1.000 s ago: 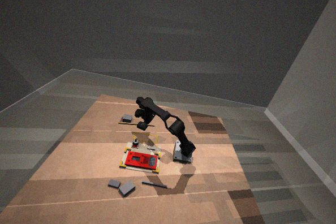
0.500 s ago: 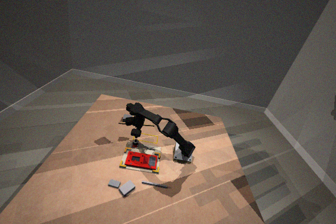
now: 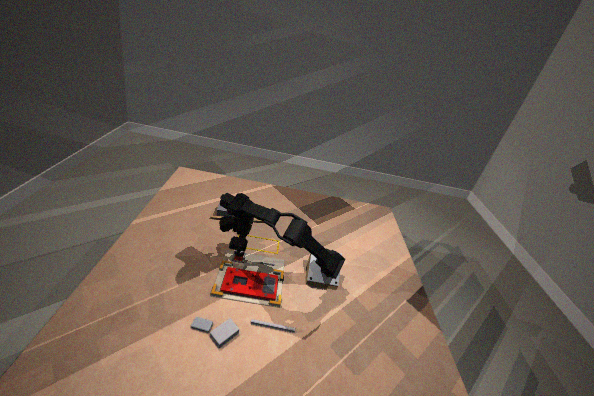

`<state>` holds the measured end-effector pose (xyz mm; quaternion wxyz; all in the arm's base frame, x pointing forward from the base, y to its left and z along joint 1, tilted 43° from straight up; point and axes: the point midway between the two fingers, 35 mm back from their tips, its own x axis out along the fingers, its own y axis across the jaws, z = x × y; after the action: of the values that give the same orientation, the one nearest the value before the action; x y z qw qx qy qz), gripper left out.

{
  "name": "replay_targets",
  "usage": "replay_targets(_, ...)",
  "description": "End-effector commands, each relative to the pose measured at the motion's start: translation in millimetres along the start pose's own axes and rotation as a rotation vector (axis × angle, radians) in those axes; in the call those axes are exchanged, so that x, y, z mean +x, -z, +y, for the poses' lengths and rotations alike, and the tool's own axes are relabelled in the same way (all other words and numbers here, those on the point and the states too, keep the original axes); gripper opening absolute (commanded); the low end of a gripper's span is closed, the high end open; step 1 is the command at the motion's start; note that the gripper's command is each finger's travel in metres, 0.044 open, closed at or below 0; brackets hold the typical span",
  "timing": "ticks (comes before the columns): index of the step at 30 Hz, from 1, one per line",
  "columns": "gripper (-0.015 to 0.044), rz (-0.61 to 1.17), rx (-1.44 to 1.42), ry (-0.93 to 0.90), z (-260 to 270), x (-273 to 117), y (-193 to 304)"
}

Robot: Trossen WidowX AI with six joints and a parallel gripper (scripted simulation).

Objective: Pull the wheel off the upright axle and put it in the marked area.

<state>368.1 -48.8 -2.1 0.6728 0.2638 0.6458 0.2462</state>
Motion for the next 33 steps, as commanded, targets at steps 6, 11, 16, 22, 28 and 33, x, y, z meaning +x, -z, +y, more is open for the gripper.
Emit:
replay_targets(6, 0.03, 0.002, 0.005, -0.007, 2.6, 25.0, 2.0)
replay_targets(11, 0.0188, 0.007, 0.0, -0.004, 2.8, 21.1, 1.8)
replay_targets(16, 0.0155, 0.007, 0.0, -0.004, 2.8, 21.1, 1.8)
replay_targets(22, 0.0037, 0.007, 0.0, -0.004, 2.8, 20.6, 1.8)
replay_targets(28, 0.0, 0.007, 0.0, -0.004, 2.7, 18.7, 1.7)
replay_targets(33, 0.0, 0.006, 0.0, -0.004, 2.7, 17.1, 1.6)
